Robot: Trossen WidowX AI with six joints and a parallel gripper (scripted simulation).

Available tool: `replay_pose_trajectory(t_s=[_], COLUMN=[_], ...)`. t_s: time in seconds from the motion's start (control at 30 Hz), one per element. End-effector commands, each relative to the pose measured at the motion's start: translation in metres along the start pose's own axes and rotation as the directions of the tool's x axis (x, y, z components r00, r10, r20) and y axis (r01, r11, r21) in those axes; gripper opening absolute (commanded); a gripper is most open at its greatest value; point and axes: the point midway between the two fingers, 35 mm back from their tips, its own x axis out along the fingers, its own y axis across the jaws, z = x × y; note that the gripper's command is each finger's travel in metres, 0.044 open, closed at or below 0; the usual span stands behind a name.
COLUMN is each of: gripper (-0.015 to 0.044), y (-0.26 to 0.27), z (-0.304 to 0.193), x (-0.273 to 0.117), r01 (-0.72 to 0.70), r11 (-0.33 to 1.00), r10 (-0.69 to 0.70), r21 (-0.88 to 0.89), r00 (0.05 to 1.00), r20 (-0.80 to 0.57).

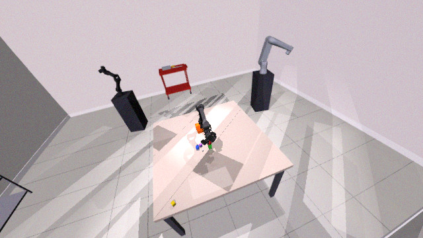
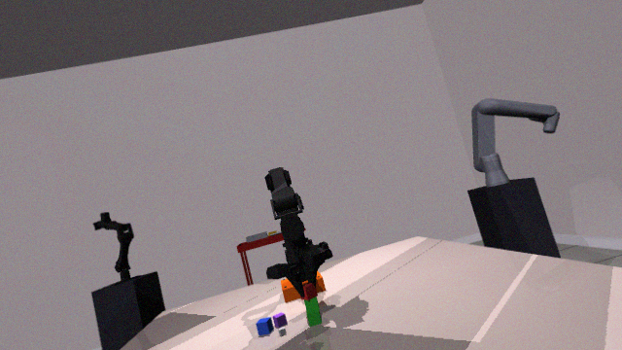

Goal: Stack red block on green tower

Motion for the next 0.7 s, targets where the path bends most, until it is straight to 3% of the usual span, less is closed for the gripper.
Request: replay_pose_trajectory(t_s=[0.0, 0.47, 0.67], gripper=[0.0079, 0.044, 0.044], y=[0.0, 0.0, 0.0], z=[-0.0001, -0.0001, -0.0001], x=[0.0005, 0.0005, 0.0005], r01=[0.0, 0.0, 0.0], r11=[1.0, 1.0, 1.0], r10=[0.0, 0.0, 0.0], r21=[0.0, 0.0, 0.0], r00=[1.0, 1.0, 1.0], r20=[0.0, 0.0, 0.0])
